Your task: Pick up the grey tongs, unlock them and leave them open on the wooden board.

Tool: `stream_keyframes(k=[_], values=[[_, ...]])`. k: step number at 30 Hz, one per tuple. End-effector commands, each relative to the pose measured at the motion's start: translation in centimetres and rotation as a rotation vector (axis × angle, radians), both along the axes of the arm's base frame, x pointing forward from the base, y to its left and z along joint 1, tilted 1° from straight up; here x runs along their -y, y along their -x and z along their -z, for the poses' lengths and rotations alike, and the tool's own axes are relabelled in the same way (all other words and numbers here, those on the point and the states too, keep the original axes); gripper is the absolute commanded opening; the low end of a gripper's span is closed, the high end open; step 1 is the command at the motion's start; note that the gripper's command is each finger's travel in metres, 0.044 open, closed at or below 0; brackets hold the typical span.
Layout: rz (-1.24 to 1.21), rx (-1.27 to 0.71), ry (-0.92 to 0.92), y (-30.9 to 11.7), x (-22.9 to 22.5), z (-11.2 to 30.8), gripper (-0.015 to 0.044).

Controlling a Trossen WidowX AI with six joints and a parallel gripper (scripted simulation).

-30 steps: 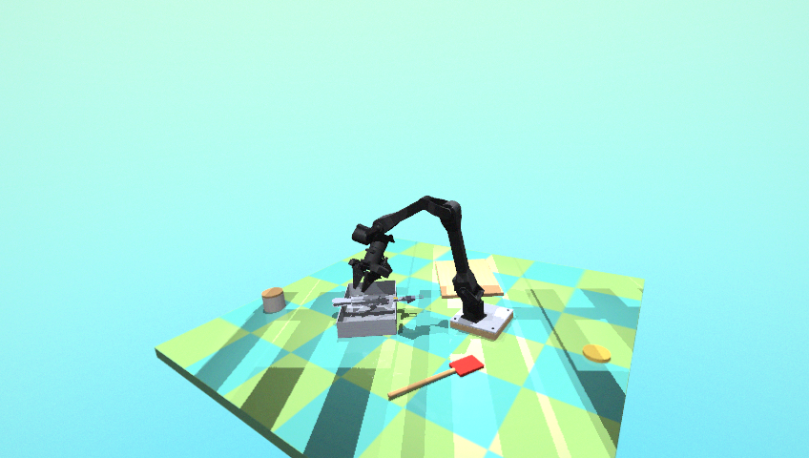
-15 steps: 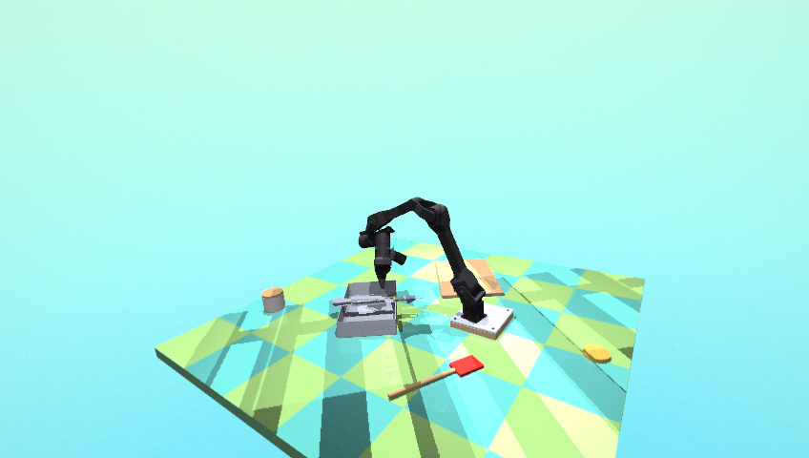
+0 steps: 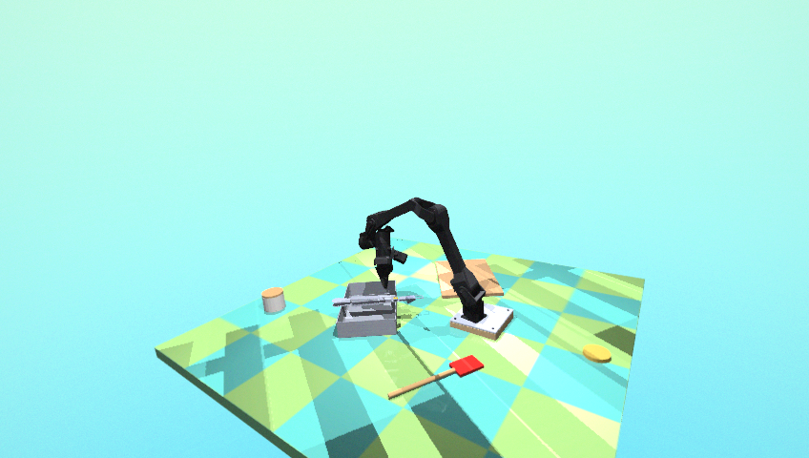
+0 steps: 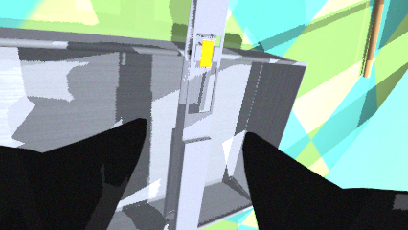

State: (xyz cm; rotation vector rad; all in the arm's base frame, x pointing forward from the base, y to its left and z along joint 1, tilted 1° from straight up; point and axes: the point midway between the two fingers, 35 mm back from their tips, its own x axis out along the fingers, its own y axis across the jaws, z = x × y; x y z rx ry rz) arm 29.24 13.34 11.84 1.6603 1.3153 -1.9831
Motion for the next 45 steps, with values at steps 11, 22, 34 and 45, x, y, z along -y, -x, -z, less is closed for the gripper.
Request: stream_keyframes(k=[11,22,34,45], values=[[0.004,-0.003,0.004,0.5,-0.7,1.6,0.0260],[0.004,-0.004,0.003,1.0,-1.3,3.2,0.0260],[0.004,-0.004,0.003,1.7,-2.0,5.0,0.0260],[0.004,-0.005,0.002,2.4,-2.6,6.5,0.0260]])
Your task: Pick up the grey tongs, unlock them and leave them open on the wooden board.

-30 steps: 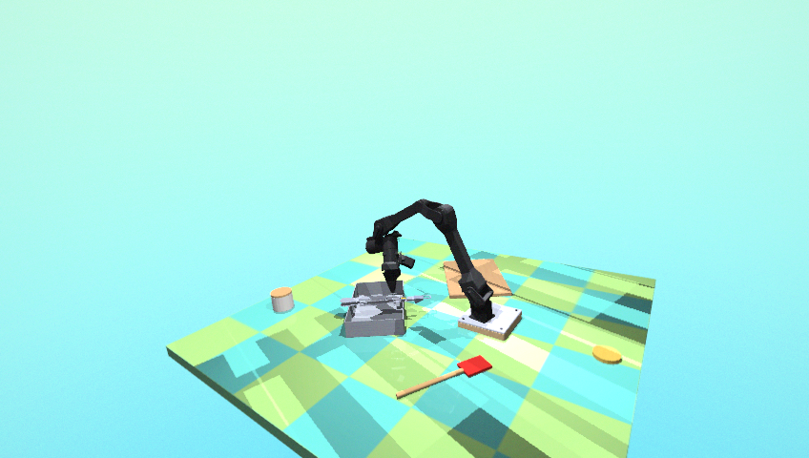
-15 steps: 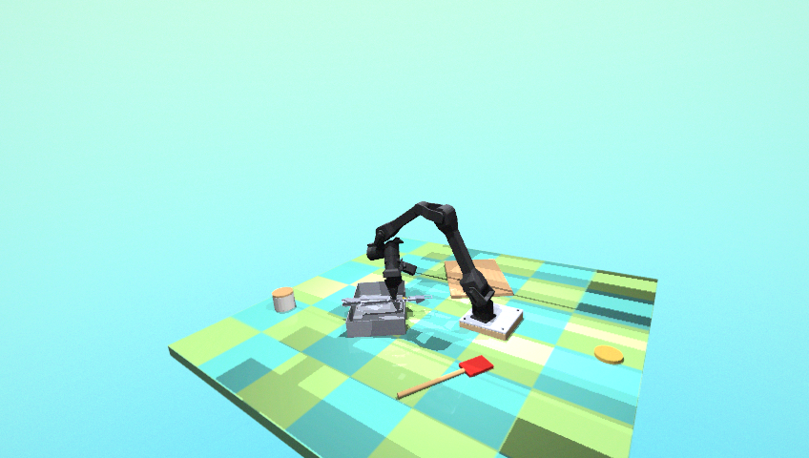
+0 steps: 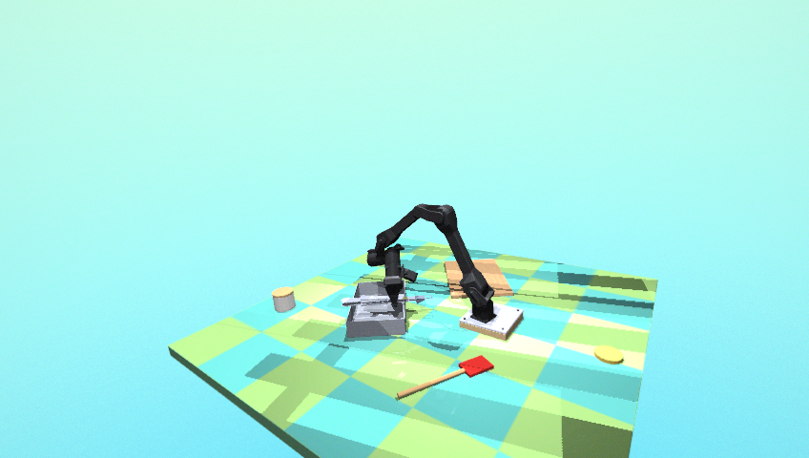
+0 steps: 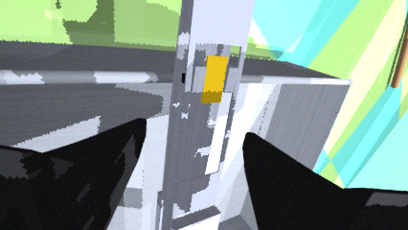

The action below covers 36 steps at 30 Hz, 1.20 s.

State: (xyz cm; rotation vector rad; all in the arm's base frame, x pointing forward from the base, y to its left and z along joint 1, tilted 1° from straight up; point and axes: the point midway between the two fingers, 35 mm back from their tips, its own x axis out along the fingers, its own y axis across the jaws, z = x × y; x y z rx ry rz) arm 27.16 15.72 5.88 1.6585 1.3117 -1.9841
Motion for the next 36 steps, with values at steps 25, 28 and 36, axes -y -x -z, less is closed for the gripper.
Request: stream_keyframes(k=[25,28,36], values=[[0.000,-0.001,0.000,0.4,-0.3,0.8,-0.0082],[0.000,-0.002,0.000,0.4,-0.3,-0.1,-0.0150],[0.004,-0.005,-0.001,0.8,-0.1,-6.9,-0.0150]])
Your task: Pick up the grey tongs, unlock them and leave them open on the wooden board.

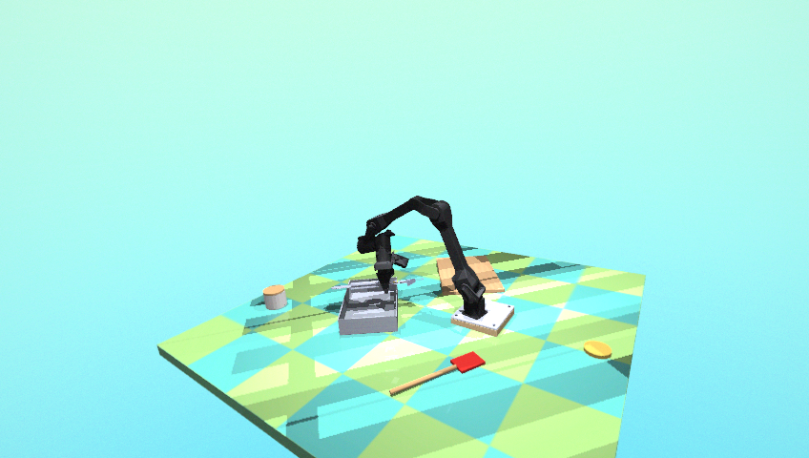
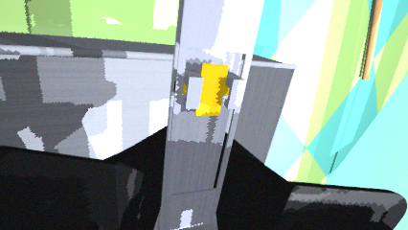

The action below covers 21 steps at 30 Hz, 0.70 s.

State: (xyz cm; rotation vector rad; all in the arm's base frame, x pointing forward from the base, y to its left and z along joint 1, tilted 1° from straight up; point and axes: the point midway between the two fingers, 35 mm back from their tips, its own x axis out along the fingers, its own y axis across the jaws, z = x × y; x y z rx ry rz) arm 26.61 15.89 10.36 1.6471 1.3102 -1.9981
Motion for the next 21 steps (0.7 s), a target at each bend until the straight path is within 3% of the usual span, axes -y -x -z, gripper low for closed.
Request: stream_keyframes(k=[1,11,21], values=[[0.004,0.006,-0.006,0.21,0.03,-2.38,-0.0150],[0.002,0.016,0.007,0.24,0.06,-2.31,-0.0150],[-0.006,0.218,0.215,0.13,0.49,-1.70,-0.0150]])
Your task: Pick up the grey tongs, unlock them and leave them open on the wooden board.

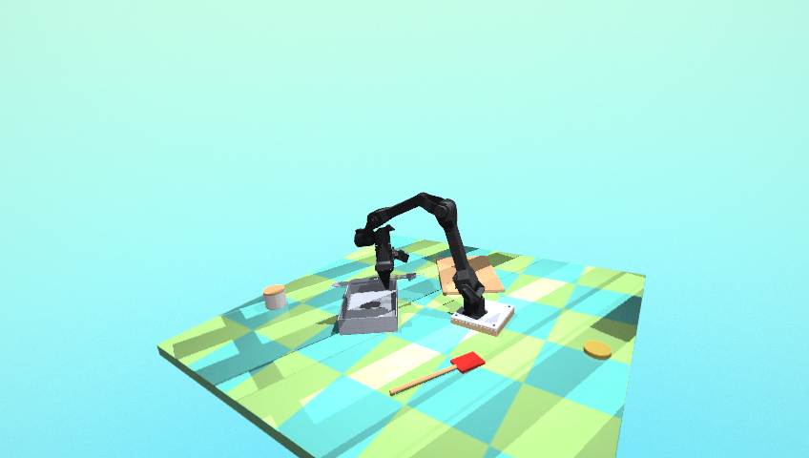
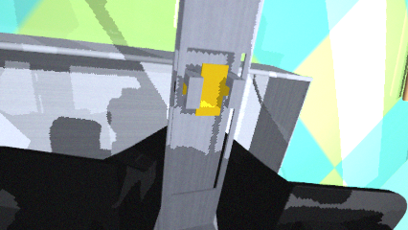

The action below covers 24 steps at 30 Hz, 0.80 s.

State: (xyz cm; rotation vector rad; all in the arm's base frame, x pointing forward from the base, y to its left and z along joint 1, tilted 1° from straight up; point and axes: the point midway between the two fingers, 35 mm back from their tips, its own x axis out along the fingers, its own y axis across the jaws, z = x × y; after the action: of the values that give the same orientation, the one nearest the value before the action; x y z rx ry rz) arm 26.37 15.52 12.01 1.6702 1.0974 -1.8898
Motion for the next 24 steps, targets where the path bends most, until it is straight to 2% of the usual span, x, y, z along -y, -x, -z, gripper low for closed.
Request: stream_keyframes(k=[1,7,18,24], values=[[0.007,0.109,0.089,-0.2,0.2,0.0,-0.0150],[0.030,0.256,0.186,-0.6,0.3,-0.3,-0.0150],[0.023,0.252,0.185,-0.6,0.4,-0.3,-0.0150],[-0.042,0.264,0.183,-1.8,2.1,-0.8,-0.0150]])
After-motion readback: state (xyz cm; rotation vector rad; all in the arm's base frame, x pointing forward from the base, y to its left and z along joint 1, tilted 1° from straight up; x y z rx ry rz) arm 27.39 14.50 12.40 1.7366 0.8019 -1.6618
